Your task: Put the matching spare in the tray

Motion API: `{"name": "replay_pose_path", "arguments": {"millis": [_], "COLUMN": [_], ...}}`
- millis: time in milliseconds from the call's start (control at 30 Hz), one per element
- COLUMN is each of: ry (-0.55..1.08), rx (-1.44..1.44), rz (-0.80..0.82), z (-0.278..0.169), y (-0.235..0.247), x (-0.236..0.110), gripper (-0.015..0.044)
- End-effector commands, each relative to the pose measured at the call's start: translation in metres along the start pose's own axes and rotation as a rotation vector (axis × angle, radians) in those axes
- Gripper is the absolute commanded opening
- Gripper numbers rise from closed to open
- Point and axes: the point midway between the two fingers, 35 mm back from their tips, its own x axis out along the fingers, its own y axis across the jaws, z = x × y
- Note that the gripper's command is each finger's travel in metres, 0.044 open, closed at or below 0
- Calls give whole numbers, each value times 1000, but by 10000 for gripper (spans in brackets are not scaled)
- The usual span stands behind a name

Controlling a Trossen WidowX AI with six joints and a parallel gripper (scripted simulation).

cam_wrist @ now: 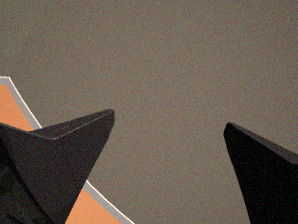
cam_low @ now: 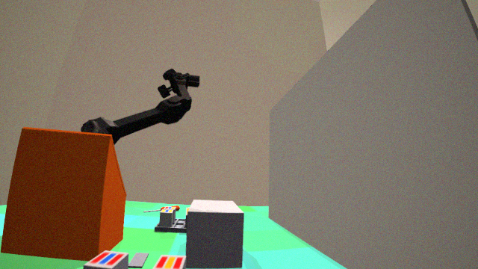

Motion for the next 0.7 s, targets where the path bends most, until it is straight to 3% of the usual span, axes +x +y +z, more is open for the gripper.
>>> {"name": "replay_pose_path", "arguments": {"millis": [0, 267, 467, 667], "ry": [0, -43, -277, -496], "rx": [0, 45, 166, 269], "rz": [0, 21, 172, 317], "z": [0, 7, 76, 147], "y": [0, 8, 70, 119], "x": [0, 1, 11, -4], "gripper": [426, 440, 440, 440]}}
